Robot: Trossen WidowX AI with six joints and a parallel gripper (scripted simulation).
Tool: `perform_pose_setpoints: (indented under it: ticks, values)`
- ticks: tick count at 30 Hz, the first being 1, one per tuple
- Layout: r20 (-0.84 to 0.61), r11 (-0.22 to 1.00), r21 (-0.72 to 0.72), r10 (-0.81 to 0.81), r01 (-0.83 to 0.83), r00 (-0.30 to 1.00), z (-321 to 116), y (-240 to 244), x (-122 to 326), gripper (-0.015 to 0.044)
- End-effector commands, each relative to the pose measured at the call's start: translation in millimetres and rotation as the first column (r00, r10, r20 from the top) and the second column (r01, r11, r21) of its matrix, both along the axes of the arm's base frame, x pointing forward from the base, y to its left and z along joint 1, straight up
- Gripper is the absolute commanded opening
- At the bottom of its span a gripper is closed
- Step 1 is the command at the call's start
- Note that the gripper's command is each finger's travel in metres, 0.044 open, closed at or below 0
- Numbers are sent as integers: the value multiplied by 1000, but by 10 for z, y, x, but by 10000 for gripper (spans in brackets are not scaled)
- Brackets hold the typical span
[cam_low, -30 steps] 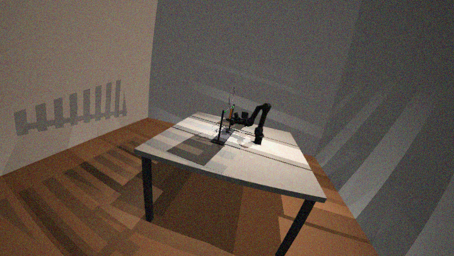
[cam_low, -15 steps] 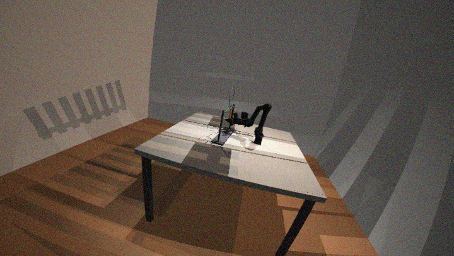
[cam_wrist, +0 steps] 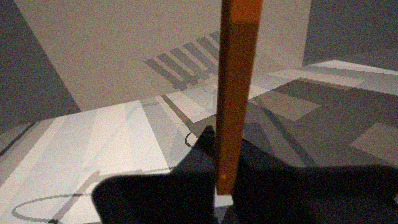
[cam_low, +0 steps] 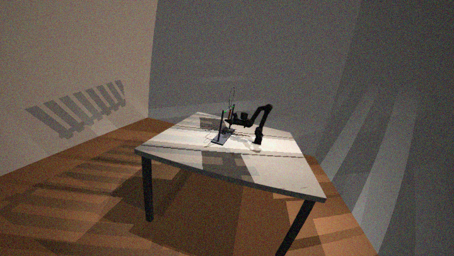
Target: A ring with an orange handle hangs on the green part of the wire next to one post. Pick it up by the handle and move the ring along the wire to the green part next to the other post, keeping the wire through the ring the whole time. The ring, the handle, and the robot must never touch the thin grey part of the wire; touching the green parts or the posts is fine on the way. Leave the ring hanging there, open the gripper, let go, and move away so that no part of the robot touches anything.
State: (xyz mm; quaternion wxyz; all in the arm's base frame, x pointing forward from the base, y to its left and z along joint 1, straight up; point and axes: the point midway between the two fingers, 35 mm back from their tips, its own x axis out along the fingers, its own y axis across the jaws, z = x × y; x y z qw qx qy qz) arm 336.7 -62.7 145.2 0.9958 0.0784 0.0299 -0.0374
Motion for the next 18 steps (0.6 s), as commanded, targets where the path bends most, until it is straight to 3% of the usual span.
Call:
perform_pose_setpoints:
  ticks: [1,18]
  values:
    - [3,998,63,0,0,1000,10,120,-14,-150]
    - [-41,939,344,41,-25,998,190,591,-70,-150]
